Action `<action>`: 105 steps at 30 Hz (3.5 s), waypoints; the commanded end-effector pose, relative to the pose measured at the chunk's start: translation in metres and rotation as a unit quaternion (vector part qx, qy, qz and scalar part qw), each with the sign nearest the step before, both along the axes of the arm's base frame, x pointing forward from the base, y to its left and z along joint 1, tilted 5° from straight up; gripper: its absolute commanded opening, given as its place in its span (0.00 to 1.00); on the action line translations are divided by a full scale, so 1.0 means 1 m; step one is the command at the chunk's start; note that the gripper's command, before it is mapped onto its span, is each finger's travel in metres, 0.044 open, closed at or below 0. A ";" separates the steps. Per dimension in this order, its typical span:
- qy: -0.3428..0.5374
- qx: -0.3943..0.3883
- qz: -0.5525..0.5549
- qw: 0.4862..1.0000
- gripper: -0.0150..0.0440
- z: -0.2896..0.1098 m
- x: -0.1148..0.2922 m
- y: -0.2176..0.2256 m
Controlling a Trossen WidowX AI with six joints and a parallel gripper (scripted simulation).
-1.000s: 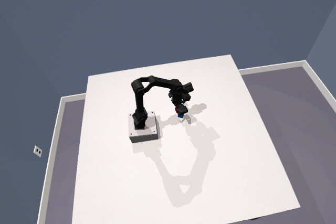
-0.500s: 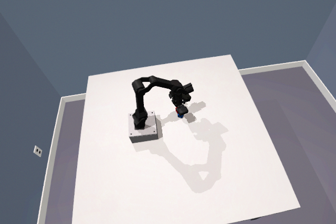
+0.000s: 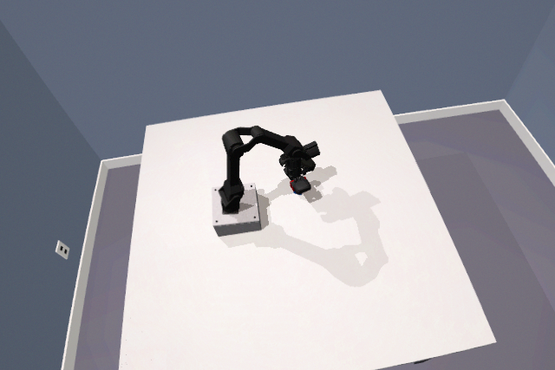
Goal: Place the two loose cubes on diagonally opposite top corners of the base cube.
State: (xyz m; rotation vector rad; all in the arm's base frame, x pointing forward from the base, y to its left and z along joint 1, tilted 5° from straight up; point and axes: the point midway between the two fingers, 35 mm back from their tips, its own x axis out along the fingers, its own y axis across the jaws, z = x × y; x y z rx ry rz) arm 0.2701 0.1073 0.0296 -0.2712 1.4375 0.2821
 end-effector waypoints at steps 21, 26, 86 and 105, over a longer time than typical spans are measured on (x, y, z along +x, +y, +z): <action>0.003 -0.003 0.002 1.000 0.43 -0.004 -0.002 -0.001; 0.003 -0.003 0.002 1.000 0.52 -0.004 -0.002 -0.001; 0.004 -0.001 0.002 1.000 0.93 0.067 -0.009 -0.002; 0.008 0.003 0.002 1.000 0.93 0.065 -0.053 0.114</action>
